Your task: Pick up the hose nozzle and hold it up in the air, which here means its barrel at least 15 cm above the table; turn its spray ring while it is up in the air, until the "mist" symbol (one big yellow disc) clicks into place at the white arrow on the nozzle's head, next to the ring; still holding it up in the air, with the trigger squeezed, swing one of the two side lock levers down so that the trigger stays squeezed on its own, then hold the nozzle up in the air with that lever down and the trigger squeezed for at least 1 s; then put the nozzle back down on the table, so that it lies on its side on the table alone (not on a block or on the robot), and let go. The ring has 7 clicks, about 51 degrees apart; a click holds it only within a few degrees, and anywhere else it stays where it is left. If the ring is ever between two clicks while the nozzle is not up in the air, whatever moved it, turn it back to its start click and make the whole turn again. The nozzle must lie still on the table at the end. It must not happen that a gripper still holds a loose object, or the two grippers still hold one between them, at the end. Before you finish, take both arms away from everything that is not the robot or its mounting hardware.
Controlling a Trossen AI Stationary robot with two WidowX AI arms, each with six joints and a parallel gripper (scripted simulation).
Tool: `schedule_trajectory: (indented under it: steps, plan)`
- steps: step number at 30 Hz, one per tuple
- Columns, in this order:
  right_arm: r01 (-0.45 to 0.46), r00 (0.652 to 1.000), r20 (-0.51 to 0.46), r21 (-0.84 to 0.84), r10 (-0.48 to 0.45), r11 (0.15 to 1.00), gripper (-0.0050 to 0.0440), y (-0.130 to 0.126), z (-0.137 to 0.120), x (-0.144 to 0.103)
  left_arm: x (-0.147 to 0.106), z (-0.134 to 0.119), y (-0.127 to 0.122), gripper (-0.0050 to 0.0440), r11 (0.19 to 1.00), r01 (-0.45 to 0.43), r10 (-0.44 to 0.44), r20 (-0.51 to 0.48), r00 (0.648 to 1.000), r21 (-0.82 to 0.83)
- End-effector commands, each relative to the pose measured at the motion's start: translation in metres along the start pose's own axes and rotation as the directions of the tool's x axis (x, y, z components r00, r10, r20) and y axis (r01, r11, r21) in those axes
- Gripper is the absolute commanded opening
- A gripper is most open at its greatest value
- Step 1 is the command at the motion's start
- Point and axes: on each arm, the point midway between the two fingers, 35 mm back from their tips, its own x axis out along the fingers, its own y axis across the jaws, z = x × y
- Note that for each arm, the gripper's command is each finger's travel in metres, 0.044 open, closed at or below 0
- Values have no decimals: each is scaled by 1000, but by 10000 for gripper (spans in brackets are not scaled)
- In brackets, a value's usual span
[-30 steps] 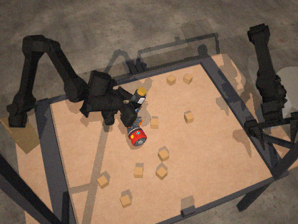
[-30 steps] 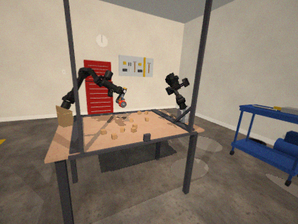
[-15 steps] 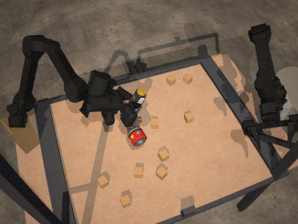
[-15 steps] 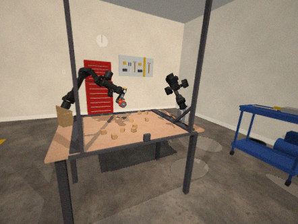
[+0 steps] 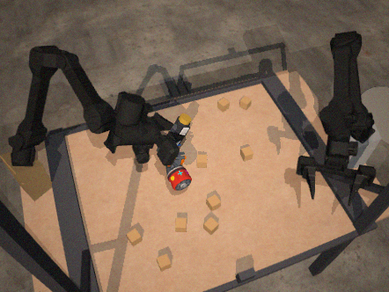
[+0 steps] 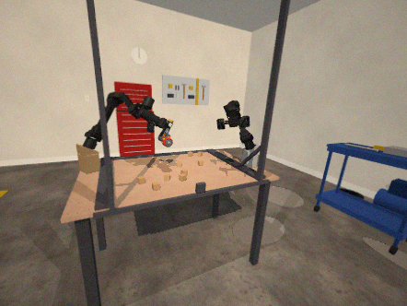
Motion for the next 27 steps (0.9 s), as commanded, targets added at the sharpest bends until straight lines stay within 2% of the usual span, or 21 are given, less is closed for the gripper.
schedule_trajectory:
  steps: [1, 7, 11, 24, 27]
  plan:
    - [54, 998, 39, -89, -50, 995, 407, -20, 9, 6, -2, -14, -5, 165, 999, -2, 2, -19, 1000, -47]
    - [134, 991, 51, -230, -126, 964, 407, -49, 4, 13, -2, -14, -5, 165, 999, -2, 2, -19, 1000, -47]
    - [155, 988, 54, -271, -146, 950, 407, -57, 2, 14, -2, -14, -5, 165, 999, -2, 2, -19, 1000, -47]
    - [290, 951, 74, -552, -301, 782, 407, -120, -14, 16, -2, -14, -5, 165, 999, -2, 2, -19, 1000, -47]
    - [295, 948, 76, -567, -308, 769, 407, -123, -14, 16, -2, -14, -5, 165, 999, -2, 2, -19, 1000, -47]
